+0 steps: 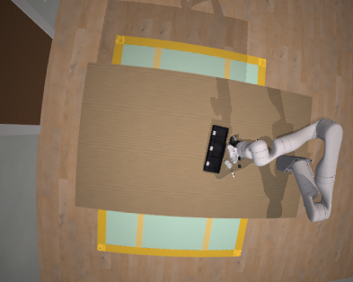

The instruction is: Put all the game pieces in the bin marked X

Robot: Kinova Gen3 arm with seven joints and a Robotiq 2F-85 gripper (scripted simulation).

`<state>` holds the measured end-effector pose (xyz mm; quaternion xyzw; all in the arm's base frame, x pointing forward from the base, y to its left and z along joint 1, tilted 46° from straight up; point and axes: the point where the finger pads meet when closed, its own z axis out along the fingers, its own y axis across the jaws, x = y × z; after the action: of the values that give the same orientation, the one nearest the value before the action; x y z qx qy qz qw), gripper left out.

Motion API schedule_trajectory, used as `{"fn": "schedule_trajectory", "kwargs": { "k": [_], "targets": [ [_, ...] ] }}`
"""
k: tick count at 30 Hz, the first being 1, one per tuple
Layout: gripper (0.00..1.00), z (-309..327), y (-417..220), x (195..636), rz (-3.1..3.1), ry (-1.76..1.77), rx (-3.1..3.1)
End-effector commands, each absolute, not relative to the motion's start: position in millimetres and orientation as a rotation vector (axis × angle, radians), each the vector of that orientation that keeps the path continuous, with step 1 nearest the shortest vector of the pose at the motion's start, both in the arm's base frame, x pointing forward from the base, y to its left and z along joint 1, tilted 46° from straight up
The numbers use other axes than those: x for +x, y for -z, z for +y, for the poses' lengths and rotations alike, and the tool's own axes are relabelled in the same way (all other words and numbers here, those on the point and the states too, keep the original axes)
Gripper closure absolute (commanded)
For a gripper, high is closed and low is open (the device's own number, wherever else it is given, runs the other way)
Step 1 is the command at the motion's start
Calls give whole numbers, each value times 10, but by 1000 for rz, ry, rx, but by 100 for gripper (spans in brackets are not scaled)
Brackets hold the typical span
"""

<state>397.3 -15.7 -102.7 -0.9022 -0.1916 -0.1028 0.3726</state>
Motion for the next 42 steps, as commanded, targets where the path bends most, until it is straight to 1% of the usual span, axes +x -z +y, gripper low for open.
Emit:
{"fn": "schedule_trajectory", "kwargs": {
  "k": [1,4,38,39,42],
  "targets": [
    [69,-73,1079,3974,-493,262,-2306],
    [69,14,1161,3977,-493,262,-2306],
    [69,87,1258,3993,-493,262,-2306],
    [89,87,1258,3993,-493,262,-2306],
    [89,87,1257,3992,-493,262,-2306]
  ]
}}
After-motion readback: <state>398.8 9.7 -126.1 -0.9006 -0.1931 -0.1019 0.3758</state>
